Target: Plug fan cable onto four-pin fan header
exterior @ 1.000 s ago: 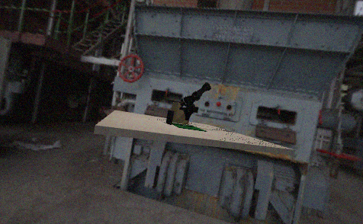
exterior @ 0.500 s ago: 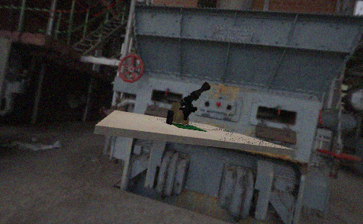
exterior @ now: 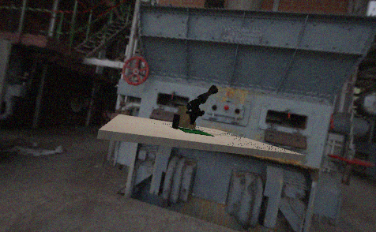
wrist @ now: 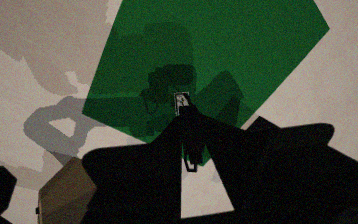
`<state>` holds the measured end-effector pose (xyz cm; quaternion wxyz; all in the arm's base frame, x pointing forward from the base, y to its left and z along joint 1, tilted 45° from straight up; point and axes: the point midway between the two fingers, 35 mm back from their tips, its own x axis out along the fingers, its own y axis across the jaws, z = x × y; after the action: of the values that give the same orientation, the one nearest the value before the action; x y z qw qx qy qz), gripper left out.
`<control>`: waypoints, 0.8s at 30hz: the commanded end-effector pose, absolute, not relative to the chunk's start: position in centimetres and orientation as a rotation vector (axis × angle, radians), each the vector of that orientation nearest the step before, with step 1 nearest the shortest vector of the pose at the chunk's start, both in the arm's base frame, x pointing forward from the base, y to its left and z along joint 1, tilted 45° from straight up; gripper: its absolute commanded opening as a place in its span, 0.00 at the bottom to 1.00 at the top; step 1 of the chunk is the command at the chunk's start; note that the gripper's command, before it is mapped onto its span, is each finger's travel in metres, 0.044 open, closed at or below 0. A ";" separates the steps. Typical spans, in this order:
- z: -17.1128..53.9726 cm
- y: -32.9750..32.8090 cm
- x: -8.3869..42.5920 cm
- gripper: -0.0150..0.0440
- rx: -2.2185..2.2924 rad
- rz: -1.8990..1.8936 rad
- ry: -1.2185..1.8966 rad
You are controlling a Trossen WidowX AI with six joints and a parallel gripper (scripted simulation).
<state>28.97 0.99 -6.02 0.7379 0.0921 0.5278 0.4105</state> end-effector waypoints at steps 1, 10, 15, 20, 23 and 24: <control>-6.1 1.0 28.9 0.25 0.201 0.902 1.162; -7.6 2.6 29.1 0.25 0.205 0.901 1.163; -7.6 2.6 29.1 0.25 0.205 0.901 1.163; -7.6 2.6 29.1 0.25 0.205 0.901 1.163; -7.5 2.6 29.1 0.25 0.208 0.898 1.165; -7.5 2.6 29.1 0.25 0.208 0.898 1.165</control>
<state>29.13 2.55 -7.53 0.7369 0.0914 0.5301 0.4094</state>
